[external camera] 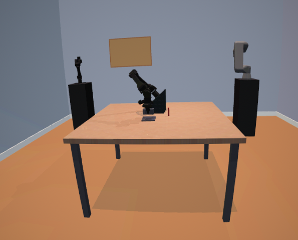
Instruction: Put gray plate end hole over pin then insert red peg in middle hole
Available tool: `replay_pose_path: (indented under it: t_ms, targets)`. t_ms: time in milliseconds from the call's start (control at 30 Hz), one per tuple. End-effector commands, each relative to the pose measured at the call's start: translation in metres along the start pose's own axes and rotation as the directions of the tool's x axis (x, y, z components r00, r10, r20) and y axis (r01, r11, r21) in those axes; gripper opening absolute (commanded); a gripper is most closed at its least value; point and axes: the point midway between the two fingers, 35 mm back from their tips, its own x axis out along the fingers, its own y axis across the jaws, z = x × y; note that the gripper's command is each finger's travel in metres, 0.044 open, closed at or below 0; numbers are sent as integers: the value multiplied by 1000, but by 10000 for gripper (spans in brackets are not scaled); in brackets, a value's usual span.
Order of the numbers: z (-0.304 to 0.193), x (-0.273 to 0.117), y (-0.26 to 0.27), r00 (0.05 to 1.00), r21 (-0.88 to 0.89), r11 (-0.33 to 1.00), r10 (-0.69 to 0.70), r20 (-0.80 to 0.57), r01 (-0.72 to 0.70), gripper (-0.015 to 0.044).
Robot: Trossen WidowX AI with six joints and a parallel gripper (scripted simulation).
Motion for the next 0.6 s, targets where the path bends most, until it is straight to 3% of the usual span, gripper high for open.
replay_pose_path:
  t_ms: [0, 567]
  targets:
    - [0, 10, -2, 1000, -8, 1000, -8, 7, 8, 0]
    - [1, 28, -2, 1000, -9, 1000, -8, 8, 8, 0]
